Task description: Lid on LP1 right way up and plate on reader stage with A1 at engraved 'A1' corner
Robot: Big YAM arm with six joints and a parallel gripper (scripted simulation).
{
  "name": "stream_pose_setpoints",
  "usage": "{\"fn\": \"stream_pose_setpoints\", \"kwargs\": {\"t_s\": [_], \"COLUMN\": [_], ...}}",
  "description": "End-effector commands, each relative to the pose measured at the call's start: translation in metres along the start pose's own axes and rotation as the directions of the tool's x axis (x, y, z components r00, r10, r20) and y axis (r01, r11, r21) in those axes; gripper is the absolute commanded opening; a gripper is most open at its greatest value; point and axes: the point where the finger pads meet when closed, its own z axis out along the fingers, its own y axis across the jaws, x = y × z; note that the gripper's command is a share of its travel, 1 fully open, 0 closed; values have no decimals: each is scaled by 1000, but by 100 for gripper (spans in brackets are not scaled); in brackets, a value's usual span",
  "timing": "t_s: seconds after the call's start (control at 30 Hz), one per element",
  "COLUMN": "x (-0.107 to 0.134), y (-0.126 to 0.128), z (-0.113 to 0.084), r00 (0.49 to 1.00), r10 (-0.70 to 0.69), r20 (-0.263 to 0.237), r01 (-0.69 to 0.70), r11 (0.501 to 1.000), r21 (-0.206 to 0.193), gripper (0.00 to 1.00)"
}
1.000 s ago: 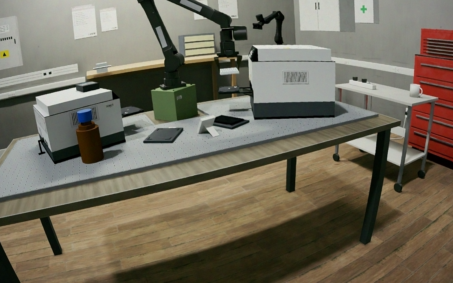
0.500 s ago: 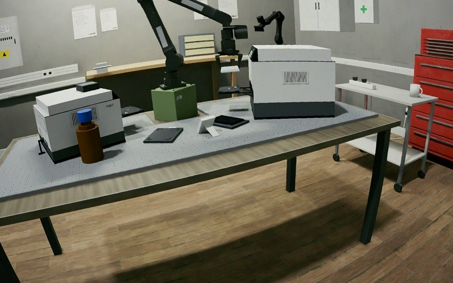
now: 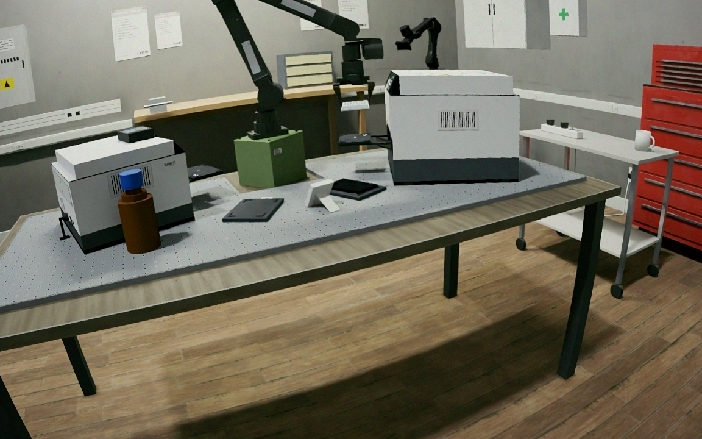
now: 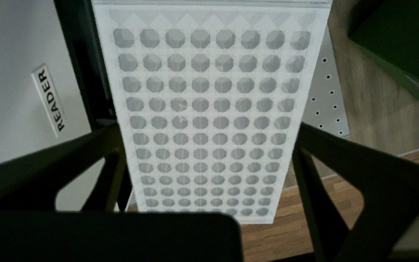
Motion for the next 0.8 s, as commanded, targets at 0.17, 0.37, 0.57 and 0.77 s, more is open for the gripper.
{"fn": "stream_pose_setpoints", "kwargs": {"t_s": [0.17,0.37,0.57,0.77], "x": [-9,-4,-1,-6], "y": [3,-1,8,14], "z": [-10,-2,-3,-3], "r00": [1000,1000,1000,1000], "r10": [11,-19,-27,-9], "r20": [2,2,1,0], "r01": [-11,19,27,9], "r11": [999,999,999,999], "r21": [-47,-28,-31,-38], "gripper": [86,86,86,86]}}
